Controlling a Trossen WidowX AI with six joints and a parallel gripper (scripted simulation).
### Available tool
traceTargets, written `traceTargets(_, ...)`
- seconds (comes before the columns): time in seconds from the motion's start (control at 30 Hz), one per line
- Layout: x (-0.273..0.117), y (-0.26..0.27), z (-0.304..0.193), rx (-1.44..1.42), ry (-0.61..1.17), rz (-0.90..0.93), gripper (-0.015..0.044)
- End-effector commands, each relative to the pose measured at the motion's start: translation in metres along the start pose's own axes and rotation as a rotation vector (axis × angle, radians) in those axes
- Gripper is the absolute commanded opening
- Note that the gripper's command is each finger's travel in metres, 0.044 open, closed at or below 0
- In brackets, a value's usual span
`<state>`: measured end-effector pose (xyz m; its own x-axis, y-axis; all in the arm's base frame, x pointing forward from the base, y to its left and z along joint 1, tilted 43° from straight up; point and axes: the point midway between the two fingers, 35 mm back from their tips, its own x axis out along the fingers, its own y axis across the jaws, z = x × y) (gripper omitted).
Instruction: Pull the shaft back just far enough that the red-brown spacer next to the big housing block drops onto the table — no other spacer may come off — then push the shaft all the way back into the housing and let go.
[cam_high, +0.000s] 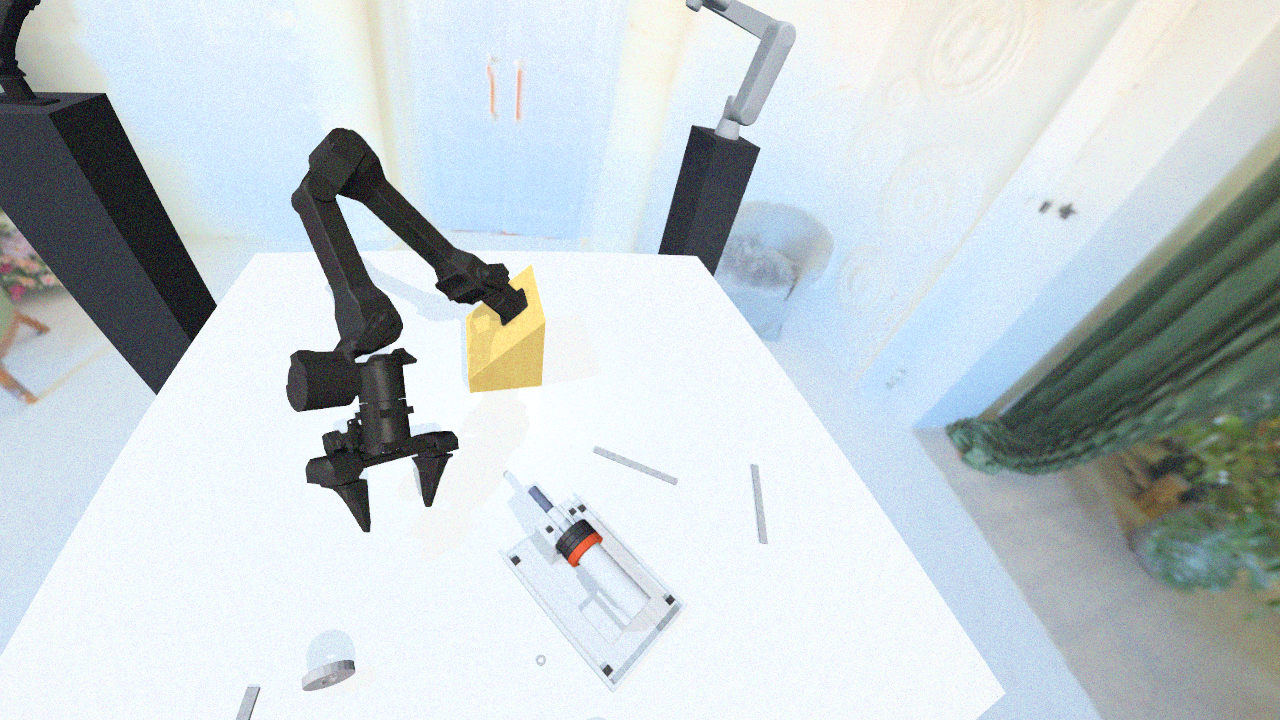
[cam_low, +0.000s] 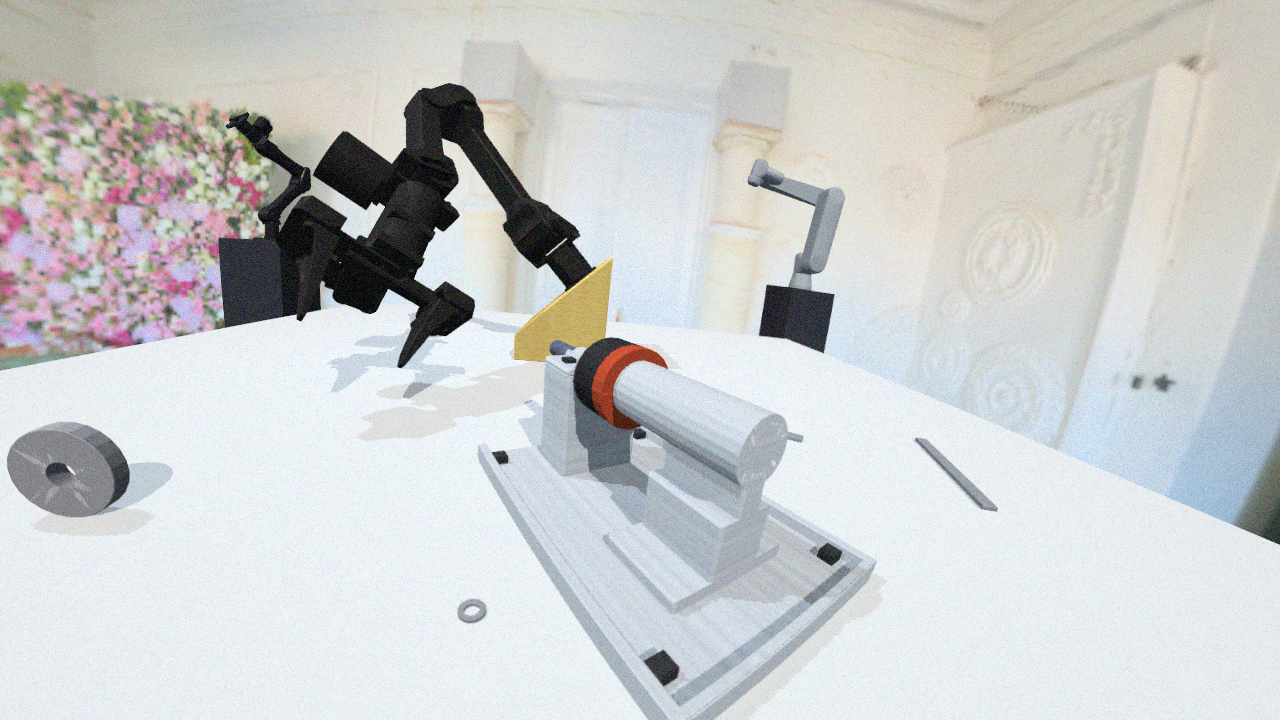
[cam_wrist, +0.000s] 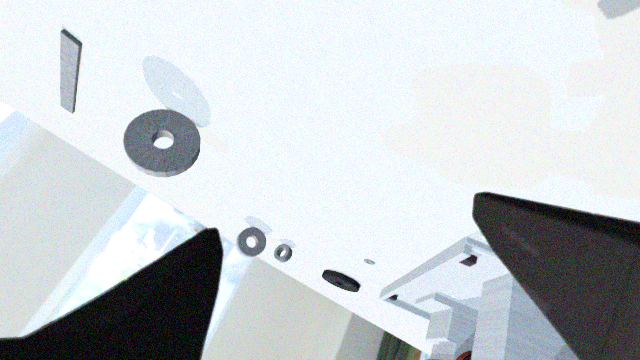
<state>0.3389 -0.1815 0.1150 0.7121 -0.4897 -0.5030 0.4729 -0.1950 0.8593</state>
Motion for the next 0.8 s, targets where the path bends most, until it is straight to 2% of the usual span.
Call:
traceTargets(0.0, 0.0, -0.044, -0.061, 0.216, 0.075, -0.141, 0.044)
traceTargets(0.27, -0.021, -0.109, -0.128, 0.442, 0.097, -0.313, 0.044)
traceTargets(0.77, -0.021, -0.108, -0.128, 0.446, 0.096, -0.316, 0.044)
